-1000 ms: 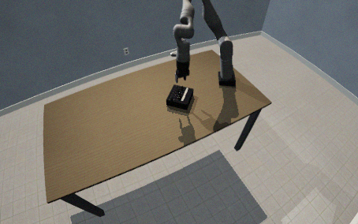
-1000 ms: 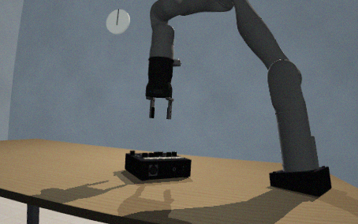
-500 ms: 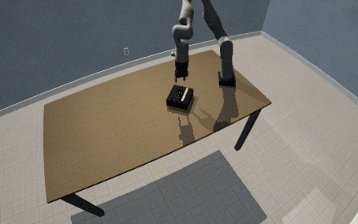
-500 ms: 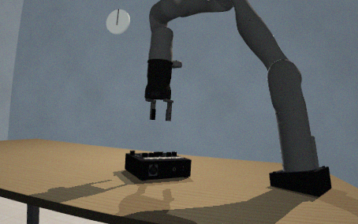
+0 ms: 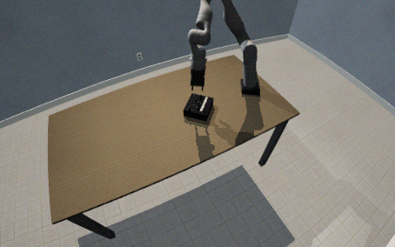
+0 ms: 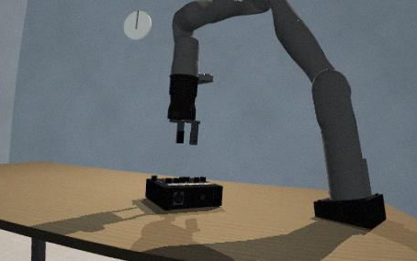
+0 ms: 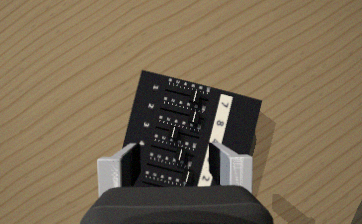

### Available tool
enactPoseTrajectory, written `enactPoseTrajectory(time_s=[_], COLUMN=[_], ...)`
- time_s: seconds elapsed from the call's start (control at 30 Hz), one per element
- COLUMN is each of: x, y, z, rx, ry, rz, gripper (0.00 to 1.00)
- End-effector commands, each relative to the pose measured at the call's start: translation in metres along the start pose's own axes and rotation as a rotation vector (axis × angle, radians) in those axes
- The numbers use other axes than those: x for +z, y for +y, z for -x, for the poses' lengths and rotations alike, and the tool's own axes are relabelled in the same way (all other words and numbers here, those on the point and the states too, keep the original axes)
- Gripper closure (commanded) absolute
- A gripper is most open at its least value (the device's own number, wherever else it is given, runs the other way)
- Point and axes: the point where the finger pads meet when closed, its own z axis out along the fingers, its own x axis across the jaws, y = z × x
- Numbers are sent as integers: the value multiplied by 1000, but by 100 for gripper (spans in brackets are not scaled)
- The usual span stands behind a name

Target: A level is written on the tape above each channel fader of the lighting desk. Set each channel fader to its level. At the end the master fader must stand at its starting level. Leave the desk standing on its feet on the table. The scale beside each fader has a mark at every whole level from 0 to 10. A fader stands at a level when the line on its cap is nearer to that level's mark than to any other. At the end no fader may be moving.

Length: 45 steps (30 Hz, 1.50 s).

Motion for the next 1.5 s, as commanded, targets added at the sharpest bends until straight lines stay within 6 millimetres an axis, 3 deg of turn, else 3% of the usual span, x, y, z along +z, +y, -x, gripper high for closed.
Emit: enactPoseTrajectory(time_s=[0.0, 0.33, 0.4, 0.9, 0.97, 1.47], x=[2, 13, 13, 31, 31, 44], y=[0, -4, -4, -7, -7, -8], z=[1, 9, 9, 24, 24, 43], rx=[60, 420, 420, 993, 993, 1470], ry=[-6, -30, -30, -77, -77, -123], rz=[-2, -7, -7, 2, 2, 32], gripper=[0, 0, 0, 0, 0, 0])
